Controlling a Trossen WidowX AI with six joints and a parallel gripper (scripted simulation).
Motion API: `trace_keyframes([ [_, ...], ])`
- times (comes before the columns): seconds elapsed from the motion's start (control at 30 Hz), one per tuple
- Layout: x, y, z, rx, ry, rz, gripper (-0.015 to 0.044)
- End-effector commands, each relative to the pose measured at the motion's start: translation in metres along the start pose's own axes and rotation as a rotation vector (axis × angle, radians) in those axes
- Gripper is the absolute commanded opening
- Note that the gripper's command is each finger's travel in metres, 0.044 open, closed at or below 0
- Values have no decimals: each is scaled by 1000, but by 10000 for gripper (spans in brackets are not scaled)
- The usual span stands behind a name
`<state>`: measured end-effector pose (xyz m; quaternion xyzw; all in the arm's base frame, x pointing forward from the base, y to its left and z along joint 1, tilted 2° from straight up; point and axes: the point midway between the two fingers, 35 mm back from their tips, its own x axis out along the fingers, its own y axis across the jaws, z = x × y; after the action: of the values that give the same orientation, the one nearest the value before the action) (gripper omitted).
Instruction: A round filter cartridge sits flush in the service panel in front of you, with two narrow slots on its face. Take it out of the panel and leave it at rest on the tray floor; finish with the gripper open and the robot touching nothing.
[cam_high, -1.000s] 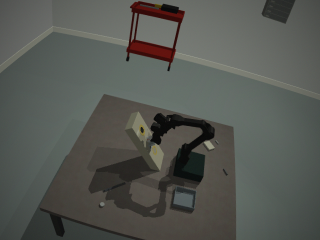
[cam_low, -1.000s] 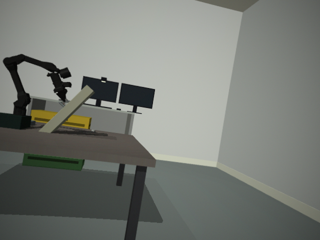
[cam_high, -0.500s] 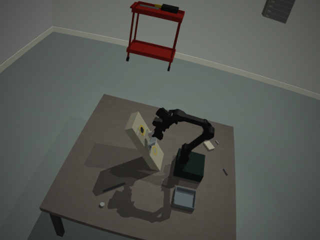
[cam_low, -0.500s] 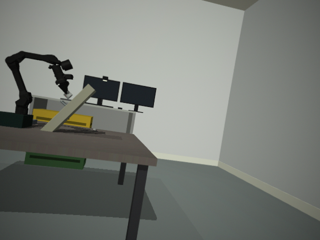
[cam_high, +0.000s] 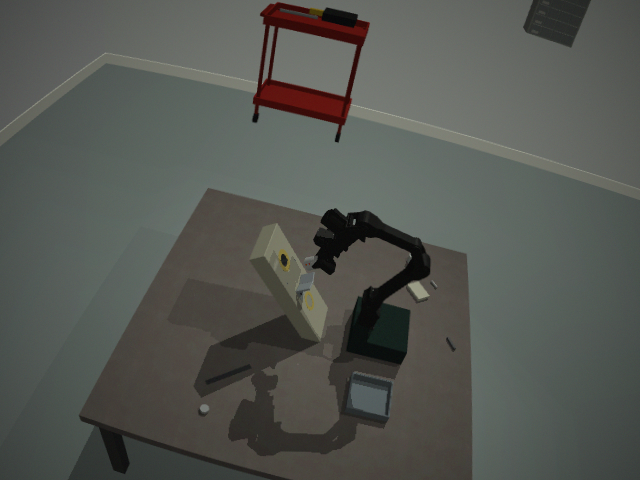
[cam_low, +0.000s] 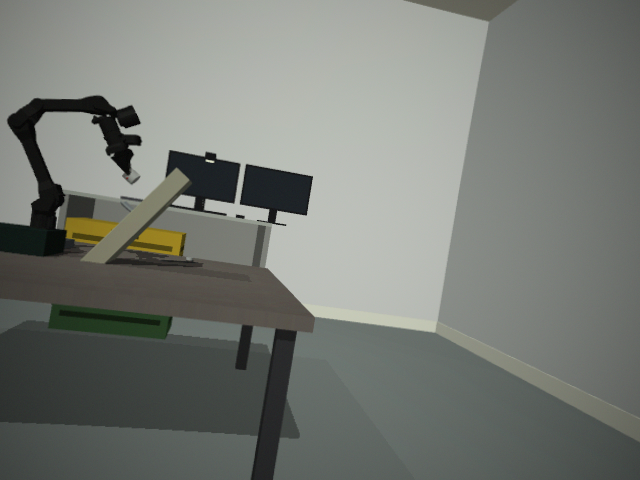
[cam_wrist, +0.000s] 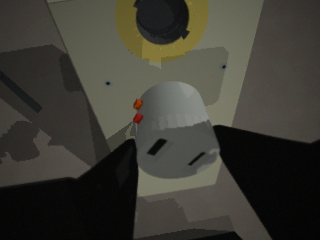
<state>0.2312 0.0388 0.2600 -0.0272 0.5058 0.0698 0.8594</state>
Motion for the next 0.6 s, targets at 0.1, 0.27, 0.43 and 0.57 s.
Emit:
trace_keyframes([
  [0.1, 2, 18, 3, 3, 1, 0, 0],
  [0.27, 5, 34, 3, 3, 3, 0, 0],
  [0.43, 7, 49, 3, 4, 1, 1, 0],
  [0.57, 9, 62, 2, 4, -2, 2, 0],
])
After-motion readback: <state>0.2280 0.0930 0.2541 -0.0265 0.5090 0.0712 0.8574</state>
